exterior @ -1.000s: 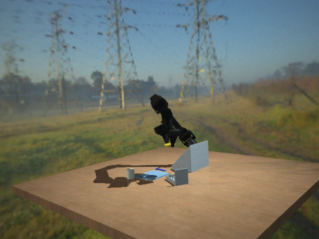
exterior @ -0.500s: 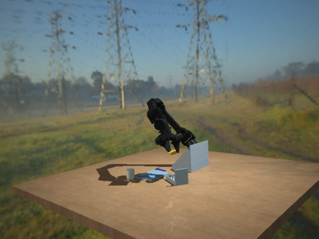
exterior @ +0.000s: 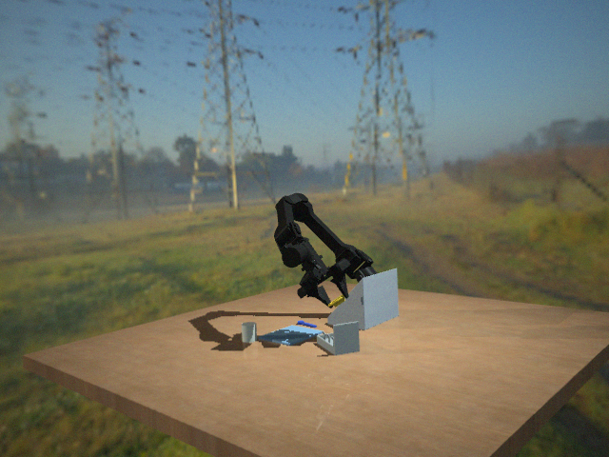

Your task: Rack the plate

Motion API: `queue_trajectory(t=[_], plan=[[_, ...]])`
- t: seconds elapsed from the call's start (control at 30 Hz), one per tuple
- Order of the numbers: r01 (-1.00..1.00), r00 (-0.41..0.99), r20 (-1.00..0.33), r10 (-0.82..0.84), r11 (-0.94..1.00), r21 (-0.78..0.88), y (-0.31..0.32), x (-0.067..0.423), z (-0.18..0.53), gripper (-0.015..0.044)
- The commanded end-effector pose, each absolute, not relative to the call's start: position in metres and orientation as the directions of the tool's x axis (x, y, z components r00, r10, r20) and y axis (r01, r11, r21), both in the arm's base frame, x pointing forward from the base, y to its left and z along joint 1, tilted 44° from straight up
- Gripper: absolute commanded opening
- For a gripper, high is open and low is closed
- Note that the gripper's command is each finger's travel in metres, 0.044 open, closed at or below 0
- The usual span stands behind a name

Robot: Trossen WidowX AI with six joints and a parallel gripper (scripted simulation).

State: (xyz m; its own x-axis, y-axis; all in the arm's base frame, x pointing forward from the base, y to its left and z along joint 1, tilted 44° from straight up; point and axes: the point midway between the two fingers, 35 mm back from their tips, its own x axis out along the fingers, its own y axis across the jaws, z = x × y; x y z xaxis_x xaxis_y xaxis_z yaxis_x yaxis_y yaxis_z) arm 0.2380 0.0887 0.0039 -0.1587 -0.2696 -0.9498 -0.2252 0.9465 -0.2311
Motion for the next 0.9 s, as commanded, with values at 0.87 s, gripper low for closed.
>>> queue_trajectory(t=[0.87], plan=[[-0.657,-0.111,-0.969,0.221,0.715,0.238,0.067,0.249,-0.031,0.0000]])
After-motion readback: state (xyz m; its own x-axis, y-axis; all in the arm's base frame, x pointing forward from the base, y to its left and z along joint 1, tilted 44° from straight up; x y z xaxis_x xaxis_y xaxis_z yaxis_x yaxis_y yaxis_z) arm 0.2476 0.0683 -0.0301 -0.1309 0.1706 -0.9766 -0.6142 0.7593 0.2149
